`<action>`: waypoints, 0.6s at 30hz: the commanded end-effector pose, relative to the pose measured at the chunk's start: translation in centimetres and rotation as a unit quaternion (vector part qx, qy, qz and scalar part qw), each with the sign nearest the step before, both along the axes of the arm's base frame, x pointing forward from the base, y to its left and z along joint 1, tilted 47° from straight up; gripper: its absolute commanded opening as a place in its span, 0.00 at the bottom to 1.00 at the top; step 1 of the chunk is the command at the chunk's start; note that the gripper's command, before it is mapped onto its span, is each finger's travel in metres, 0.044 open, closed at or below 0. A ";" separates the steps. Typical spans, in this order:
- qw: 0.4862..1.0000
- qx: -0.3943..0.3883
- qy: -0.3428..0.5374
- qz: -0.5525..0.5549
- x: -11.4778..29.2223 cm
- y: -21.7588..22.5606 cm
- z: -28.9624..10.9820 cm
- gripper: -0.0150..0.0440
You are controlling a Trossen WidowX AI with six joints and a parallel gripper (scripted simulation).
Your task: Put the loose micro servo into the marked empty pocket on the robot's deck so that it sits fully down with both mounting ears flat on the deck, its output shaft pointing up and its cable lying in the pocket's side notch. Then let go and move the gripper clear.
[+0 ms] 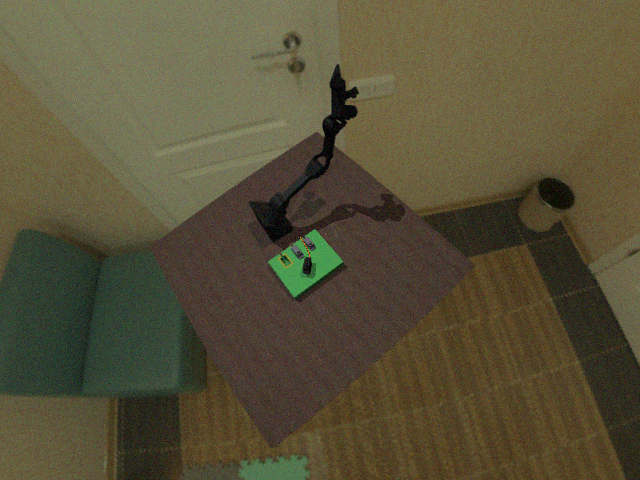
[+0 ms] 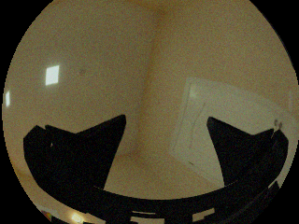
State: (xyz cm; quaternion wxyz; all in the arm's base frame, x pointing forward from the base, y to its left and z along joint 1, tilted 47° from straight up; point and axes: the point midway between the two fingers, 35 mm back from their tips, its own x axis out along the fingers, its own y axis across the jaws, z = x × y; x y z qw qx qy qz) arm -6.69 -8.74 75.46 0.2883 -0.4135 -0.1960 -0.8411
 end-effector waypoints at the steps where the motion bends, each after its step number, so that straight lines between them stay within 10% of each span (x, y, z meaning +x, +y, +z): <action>1: 0.999 0.031 0.017 0.030 1.3 -3.2 -0.6 1.00; 18: 0.981 0.117 0.066 0.138 6.3 -11.1 -3.4 1.00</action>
